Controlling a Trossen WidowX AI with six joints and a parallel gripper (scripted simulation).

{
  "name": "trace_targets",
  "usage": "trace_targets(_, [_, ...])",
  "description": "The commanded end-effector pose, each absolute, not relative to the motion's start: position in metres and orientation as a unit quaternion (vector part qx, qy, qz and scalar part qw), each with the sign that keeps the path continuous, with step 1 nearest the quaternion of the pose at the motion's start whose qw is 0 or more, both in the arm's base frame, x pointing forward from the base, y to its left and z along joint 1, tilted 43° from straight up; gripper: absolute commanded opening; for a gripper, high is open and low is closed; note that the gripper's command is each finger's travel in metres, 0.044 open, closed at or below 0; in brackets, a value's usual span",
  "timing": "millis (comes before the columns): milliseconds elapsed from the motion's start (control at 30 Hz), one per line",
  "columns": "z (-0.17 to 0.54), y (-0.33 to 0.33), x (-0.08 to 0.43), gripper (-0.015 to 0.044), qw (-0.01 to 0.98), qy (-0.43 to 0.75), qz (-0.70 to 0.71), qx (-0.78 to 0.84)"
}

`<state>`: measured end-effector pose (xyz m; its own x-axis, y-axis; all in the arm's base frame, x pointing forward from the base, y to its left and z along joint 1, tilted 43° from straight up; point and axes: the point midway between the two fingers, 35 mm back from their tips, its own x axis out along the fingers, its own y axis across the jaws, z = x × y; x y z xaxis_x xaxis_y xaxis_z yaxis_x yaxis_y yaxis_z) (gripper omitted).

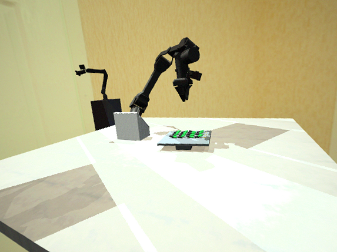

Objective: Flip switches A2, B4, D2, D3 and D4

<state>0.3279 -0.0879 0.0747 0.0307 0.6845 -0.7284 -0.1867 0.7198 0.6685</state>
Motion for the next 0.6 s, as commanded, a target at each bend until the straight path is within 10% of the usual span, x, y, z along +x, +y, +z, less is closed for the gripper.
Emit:
trace_targets(0, [0.073, -0.086, 0.33, 0.0374, 0.689, 0.621, 0.316, 0.2])
trace_targets(467, [0.023, -0.003, 0.391, 0.0006, 0.678, 0.635, 0.311, 0.202])
trace_targets(567, [0.001, 0.018, 0.392, 0.0, 0.671, 0.642, 0.313, 0.199])
